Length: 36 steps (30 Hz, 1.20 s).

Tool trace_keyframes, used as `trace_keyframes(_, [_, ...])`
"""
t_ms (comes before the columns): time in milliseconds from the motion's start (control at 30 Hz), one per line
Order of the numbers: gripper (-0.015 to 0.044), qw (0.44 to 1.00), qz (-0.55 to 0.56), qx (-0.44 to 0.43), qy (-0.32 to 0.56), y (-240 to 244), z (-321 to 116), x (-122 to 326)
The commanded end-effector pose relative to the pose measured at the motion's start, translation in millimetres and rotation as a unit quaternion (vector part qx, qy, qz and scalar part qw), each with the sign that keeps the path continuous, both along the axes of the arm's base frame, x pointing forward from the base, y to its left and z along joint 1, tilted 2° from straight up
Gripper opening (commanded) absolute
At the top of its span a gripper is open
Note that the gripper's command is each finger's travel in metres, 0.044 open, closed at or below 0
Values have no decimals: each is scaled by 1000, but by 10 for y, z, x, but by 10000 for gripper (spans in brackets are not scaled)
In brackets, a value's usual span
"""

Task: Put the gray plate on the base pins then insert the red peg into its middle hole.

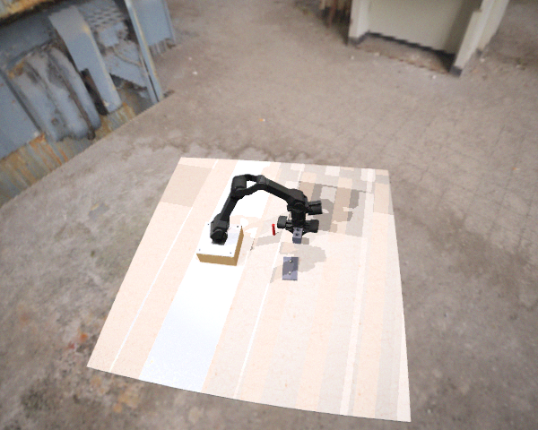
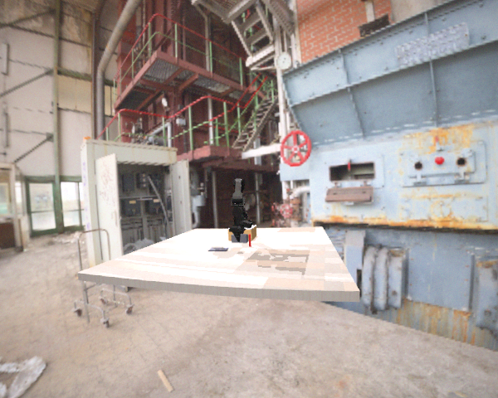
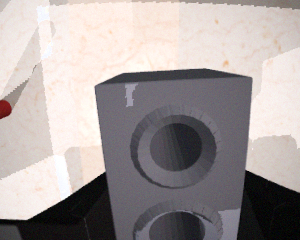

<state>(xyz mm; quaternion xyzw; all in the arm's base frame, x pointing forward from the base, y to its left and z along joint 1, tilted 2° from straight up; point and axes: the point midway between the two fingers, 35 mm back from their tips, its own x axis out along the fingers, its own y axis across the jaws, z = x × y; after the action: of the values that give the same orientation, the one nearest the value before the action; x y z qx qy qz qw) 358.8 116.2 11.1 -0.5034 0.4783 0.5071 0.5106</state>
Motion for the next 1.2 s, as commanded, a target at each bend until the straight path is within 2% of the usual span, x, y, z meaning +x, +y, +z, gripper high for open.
trace_keyframes(0, [0, 1000, 4, -1, 2, -4, 109, -6])
trace_keyframes(733, [0, 1000, 14, -6, 11, -54, 775, -130])
trace_keyframes(1167, [0, 1000, 23, -8, 11, -349, 607, -51])
